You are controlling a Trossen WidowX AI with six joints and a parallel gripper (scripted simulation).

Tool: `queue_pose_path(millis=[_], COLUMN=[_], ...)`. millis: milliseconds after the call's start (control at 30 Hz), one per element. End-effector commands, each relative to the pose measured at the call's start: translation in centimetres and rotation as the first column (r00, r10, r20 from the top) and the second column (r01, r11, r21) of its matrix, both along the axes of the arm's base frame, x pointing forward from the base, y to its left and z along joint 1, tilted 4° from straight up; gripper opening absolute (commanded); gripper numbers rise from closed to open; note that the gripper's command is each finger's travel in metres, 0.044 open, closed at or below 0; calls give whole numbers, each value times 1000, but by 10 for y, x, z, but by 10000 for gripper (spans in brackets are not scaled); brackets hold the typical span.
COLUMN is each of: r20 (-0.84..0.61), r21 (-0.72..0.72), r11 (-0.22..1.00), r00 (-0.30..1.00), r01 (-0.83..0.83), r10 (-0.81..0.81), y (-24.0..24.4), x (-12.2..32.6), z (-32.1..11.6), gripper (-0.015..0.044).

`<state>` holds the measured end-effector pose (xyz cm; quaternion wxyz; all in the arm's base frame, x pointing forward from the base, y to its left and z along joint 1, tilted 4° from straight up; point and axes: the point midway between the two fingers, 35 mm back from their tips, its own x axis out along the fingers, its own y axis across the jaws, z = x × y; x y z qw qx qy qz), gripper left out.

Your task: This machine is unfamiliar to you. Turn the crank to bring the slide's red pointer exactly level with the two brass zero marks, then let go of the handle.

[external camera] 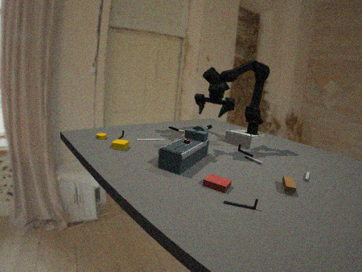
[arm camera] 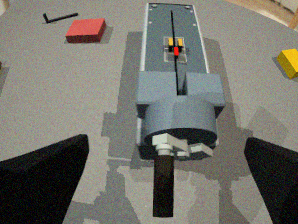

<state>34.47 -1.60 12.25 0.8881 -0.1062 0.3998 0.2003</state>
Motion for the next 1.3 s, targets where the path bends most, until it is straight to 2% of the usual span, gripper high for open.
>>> queue_pose_path(millis=[0, 400, 833, 967, 1267], r20=[14, -39, -62, -59, -59], r21=[-2, 11, -53, -59, -59], r11=[1000, 989, 928, 919, 919], r00=[1000, 988, 926, 917, 917], r01=[3, 149, 368, 390, 390], r10=[-3, -149, -371, -394, -394], y=[1, 20, 49, 52, 50], x=[0, 48, 108, 113, 112], z=[20, 25, 25, 24, -27], gripper=[440, 440, 440, 440, 440])
